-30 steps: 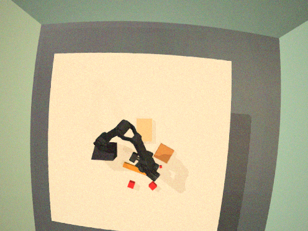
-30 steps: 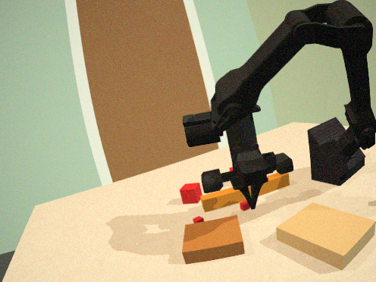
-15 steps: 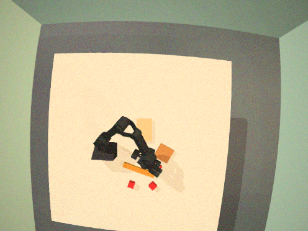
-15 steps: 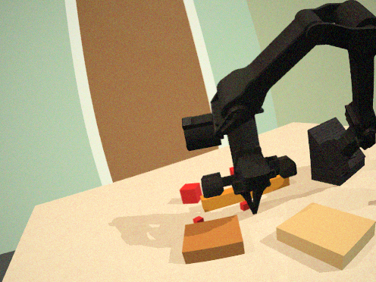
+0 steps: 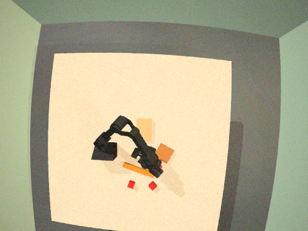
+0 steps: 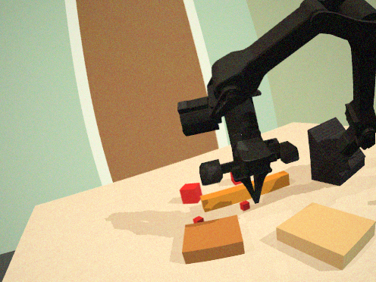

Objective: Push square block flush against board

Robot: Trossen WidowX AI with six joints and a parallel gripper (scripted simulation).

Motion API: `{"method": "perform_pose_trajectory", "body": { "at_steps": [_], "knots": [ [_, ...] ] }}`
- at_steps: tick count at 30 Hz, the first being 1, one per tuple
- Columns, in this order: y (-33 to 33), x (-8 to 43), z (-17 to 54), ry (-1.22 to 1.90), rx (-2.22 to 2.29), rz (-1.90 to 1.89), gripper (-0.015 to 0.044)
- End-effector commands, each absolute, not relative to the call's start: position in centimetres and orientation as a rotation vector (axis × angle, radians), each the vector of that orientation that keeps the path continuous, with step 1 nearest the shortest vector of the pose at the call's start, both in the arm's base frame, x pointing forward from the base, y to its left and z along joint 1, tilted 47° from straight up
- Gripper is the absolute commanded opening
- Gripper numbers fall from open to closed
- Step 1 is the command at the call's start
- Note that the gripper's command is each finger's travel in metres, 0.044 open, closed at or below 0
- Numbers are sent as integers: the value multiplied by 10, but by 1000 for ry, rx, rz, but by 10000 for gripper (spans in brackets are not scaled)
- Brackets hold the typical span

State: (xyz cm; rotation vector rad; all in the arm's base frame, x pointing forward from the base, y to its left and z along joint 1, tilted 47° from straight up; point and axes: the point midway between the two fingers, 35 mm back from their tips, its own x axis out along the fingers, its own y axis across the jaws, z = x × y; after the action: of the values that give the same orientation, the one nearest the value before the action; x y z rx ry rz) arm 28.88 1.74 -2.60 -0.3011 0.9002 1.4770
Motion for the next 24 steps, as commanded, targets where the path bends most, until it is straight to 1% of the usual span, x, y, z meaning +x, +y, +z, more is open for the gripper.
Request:
{"method": "perform_pose_trajectory", "body": {
  "at_steps": [1, 6, 14, 19, 24],
  "knots": [
    [-1, 294, -10, 888, -320, 1460, 0],
    [4, 298, -9, 879, -340, 1451, 0],
    [43, 312, 35, 813, -520, 1504, 0],
    [101, 313, 95, 711, -594, 1555, 0],
    [158, 291, 158, 590, -644, 1622, 0]
  ]
}}
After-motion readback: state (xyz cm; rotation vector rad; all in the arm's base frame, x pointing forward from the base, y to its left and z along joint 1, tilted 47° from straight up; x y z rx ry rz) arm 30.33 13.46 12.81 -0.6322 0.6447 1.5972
